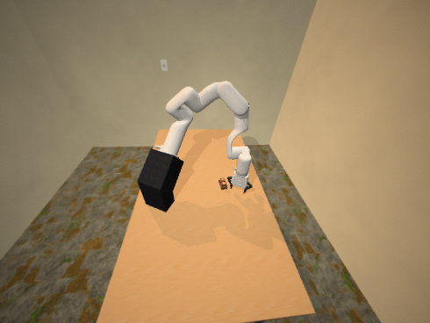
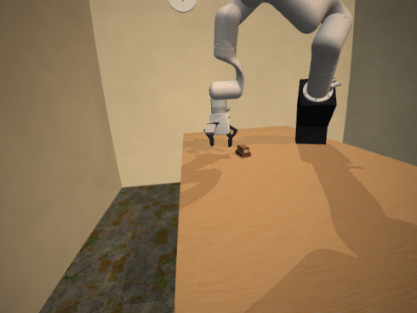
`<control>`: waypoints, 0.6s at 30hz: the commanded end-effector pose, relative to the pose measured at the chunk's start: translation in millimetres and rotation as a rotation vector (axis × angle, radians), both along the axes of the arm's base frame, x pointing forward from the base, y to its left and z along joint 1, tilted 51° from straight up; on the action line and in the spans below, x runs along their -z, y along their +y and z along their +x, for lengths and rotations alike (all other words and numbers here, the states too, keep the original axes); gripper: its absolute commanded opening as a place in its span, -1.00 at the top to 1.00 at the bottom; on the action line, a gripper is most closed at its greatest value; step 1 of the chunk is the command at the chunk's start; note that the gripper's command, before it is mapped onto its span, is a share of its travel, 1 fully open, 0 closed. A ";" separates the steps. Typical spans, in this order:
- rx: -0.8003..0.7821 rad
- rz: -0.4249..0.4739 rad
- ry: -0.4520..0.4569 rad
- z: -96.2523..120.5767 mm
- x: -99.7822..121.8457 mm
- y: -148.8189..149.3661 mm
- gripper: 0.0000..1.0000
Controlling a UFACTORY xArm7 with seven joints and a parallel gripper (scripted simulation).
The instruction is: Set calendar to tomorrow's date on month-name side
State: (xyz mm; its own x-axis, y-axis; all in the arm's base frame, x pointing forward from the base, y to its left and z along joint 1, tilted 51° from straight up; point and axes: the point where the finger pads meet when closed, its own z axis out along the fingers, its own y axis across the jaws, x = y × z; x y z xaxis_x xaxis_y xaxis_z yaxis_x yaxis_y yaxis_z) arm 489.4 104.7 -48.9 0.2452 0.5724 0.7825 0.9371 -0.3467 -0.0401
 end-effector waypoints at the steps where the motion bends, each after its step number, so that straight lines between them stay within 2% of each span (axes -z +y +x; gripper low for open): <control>1: 0.003 -0.002 -0.001 1.0 -0.1 -2.1 -1.00; 18: 0.003 -0.002 -0.001 -5.7 -16.6 -21.7 -1.00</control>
